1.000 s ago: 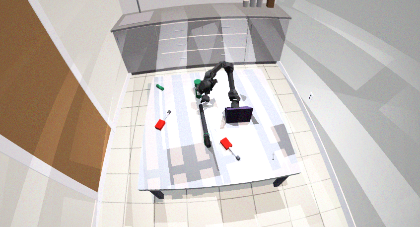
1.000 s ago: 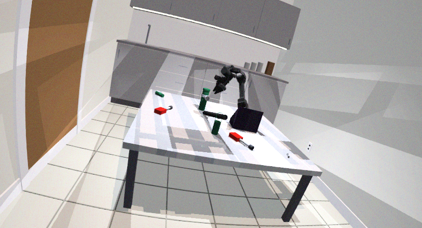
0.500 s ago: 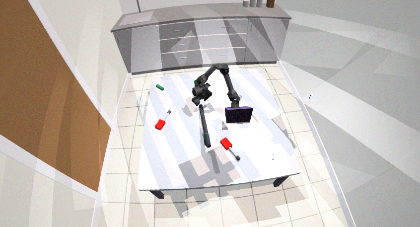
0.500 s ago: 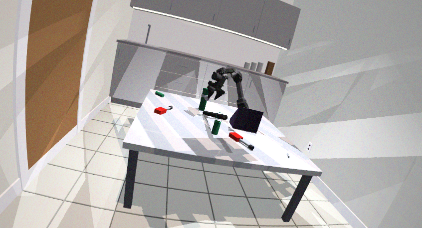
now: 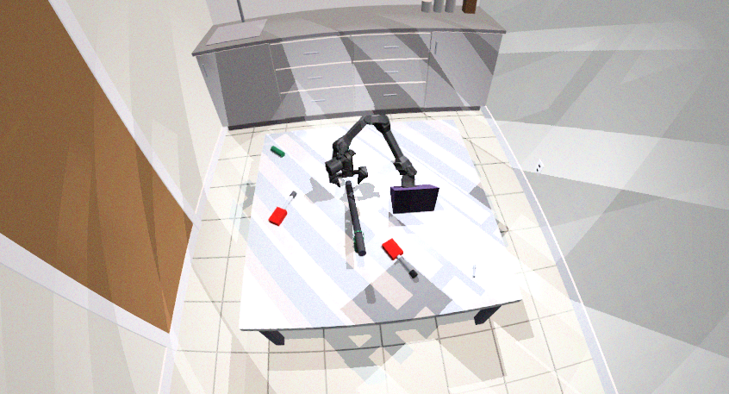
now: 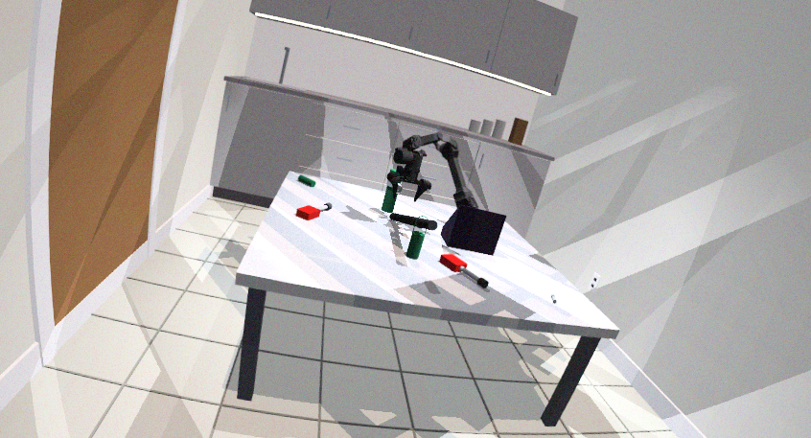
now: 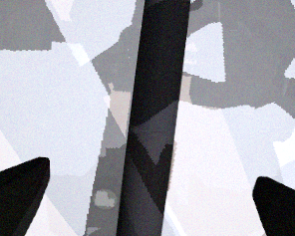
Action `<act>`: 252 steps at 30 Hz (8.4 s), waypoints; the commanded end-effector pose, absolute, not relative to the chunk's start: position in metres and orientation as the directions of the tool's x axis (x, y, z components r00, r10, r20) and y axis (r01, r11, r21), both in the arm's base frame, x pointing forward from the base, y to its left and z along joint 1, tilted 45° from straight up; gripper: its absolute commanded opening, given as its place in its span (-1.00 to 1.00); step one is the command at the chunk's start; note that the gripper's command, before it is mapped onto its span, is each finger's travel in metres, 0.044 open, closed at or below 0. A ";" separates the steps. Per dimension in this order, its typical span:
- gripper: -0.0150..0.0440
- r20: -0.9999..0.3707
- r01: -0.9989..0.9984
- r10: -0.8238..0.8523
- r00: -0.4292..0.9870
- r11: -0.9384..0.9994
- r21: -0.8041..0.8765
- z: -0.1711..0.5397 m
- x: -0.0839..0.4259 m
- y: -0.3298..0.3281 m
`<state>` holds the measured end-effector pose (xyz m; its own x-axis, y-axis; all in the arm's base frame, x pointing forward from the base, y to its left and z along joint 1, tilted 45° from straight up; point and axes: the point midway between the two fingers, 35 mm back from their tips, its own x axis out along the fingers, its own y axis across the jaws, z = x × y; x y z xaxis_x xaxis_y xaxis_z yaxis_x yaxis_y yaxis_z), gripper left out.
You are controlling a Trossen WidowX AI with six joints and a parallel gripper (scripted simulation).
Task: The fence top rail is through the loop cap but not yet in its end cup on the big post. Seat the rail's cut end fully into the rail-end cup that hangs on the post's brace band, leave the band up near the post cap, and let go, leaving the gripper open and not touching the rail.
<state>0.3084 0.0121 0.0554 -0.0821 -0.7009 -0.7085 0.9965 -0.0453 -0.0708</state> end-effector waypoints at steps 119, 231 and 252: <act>-0.49 -0.502 0.995 -0.859 -0.099 -0.080 -0.059 0.044 0.301 -0.014; -0.49 -0.501 0.992 -0.856 -0.124 -0.098 -0.078 0.060 0.304 -0.025; -0.49 -0.496 0.992 -0.860 -0.123 -0.097 -0.080 0.064 0.305 -0.025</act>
<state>0.3021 -0.0251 0.0584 -0.1364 -0.8526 -0.5044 0.9905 -0.1085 -0.0846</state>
